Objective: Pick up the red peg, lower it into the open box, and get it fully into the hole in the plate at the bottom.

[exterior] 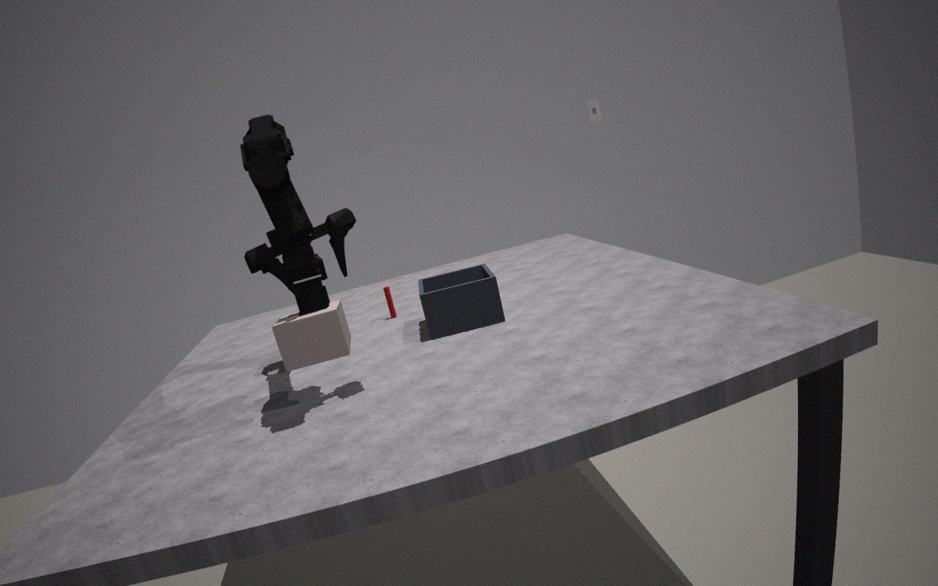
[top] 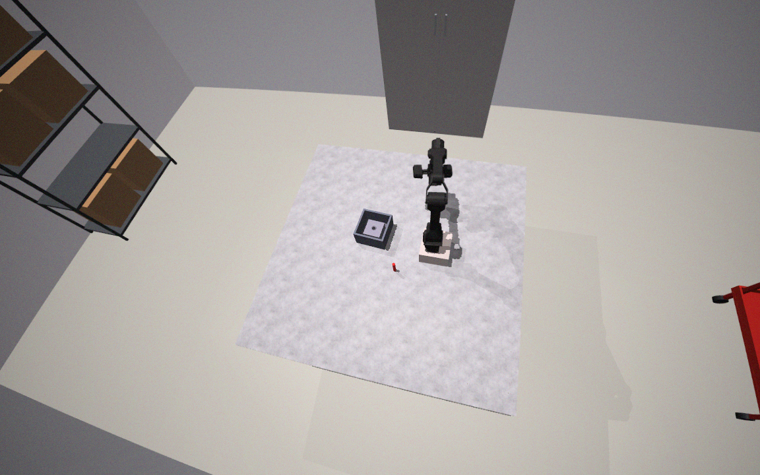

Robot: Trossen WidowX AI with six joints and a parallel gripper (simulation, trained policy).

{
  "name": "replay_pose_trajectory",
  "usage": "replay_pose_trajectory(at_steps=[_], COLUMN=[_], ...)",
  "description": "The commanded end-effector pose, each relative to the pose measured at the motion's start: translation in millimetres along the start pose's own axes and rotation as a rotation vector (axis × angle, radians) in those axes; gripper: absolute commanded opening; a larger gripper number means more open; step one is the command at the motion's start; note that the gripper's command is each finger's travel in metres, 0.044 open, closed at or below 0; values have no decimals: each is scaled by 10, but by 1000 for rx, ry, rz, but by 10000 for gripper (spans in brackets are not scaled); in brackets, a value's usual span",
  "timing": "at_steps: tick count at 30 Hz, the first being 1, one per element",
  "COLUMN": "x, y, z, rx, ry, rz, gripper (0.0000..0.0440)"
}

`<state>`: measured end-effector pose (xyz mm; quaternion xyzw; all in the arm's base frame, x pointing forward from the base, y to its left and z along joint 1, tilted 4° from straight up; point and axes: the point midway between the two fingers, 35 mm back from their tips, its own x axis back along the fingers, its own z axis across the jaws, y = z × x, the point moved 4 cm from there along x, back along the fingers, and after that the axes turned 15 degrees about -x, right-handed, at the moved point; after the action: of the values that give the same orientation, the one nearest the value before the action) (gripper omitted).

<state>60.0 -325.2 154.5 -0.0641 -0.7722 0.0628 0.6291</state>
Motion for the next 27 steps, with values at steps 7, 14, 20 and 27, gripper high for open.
replay_pose_trajectory(at_steps=[7, 14, 20, 27], x=[150, 286, 408, 552], y=[3, 213, 459, 803], z=[-473, -946, -1304, -1650], rx=[177, 420, 629, 873], ry=[-25, -34, -42, -53], rz=[58, 67, 74, 80], gripper=[440, 440, 440, 440])
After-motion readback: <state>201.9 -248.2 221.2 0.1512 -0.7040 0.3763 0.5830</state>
